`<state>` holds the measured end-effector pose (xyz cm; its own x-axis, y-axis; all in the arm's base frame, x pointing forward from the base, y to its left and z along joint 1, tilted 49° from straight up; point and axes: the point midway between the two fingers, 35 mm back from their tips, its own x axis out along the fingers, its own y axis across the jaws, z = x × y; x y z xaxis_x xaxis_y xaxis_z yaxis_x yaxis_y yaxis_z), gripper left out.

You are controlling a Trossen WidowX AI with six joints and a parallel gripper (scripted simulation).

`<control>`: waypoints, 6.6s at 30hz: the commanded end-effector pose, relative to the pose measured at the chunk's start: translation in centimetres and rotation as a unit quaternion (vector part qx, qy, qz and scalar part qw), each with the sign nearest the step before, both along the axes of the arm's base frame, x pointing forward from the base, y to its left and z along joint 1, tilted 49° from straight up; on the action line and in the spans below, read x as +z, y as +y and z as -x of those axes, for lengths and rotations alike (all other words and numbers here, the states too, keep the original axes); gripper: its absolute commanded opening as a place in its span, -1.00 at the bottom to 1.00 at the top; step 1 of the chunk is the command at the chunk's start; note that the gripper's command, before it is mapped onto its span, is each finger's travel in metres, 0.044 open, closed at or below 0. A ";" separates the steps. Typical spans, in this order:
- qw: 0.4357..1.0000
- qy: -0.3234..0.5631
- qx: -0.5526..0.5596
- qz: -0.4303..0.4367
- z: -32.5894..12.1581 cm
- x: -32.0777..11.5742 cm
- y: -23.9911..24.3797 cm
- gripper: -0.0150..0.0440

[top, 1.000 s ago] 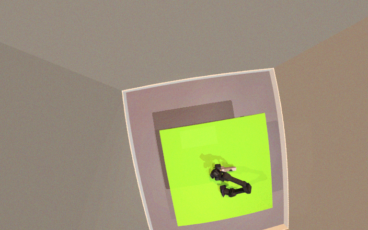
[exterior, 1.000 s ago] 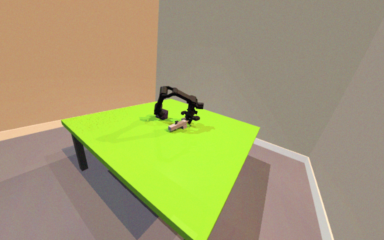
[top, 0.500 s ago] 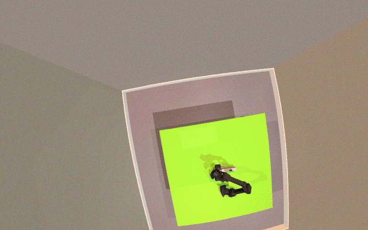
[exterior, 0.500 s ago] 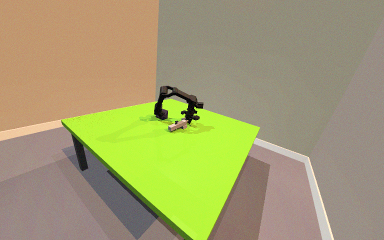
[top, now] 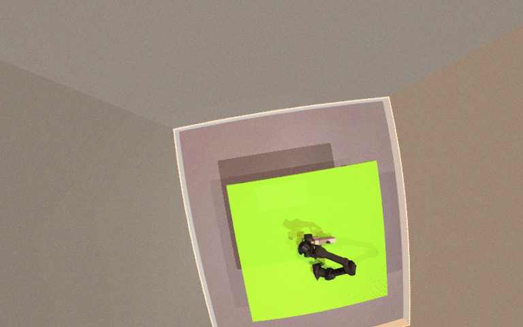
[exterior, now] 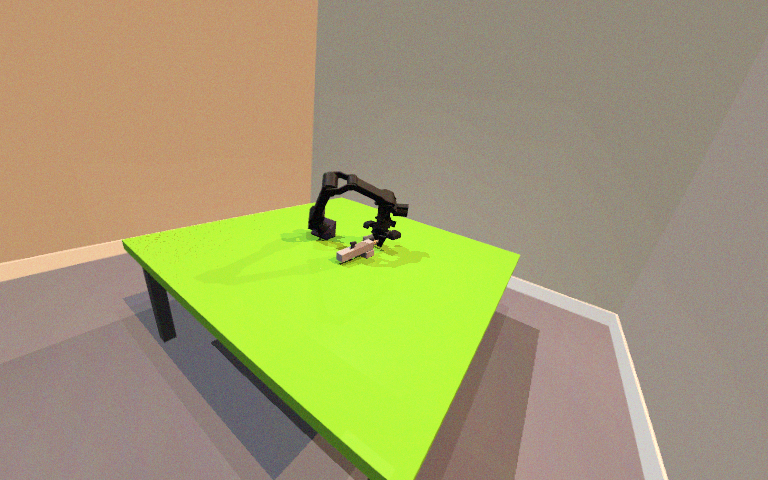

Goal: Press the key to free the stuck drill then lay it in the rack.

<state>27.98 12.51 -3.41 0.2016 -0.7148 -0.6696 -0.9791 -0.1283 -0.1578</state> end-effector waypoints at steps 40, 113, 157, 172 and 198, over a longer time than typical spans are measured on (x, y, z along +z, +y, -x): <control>1.000 0.000 -0.002 -0.003 0.0 -3.7 4.5 -0.49; 1.000 0.001 -0.002 -0.003 1.3 -1.9 5.8 -0.49; 1.000 0.001 -0.002 -0.003 1.3 -1.1 6.5 -0.49; 1.000 0.001 -0.002 -0.003 1.3 -0.8 6.7 -0.49; 1.000 0.001 -0.002 -0.004 2.0 -0.9 7.0 -0.49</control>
<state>26.59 19.60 -4.05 0.2013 -0.7103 -0.6745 -0.9792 -0.1270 -0.1585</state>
